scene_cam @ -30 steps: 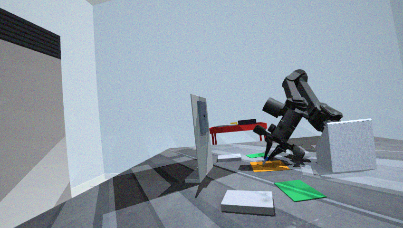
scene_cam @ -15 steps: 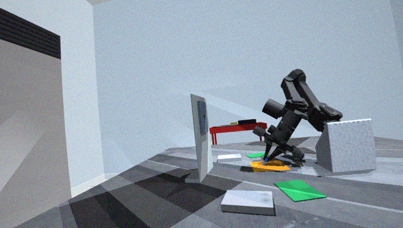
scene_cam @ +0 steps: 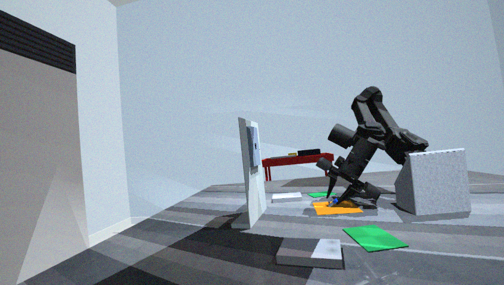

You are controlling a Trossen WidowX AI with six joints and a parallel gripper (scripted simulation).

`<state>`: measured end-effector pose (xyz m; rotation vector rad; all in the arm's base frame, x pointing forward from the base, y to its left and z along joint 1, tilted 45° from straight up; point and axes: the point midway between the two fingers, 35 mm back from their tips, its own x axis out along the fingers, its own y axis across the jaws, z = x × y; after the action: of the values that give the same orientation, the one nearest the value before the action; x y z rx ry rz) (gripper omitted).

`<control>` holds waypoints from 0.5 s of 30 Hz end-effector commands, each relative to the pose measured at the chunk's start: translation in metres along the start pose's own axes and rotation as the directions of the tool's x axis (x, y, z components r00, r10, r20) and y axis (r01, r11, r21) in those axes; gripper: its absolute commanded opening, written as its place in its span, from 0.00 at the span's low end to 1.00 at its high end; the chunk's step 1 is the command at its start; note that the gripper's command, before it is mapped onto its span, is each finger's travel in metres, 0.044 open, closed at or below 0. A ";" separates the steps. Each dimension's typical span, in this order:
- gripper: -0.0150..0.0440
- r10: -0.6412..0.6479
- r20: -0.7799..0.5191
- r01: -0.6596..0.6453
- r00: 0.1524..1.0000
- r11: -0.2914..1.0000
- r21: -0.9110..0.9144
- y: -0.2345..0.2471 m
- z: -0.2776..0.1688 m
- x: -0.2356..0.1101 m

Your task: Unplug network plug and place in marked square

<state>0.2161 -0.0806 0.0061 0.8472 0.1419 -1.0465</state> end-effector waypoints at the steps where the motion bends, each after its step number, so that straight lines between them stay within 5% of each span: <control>1: 0.52 0.000 0.000 0.000 1.000 1.000 0.001 0.000 0.000 0.000; 15: 0.52 -0.006 -0.005 0.006 1.000 1.000 0.001 0.000 -0.002 -0.008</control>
<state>0.2125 -0.0752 0.0066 0.8451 0.1540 -1.0517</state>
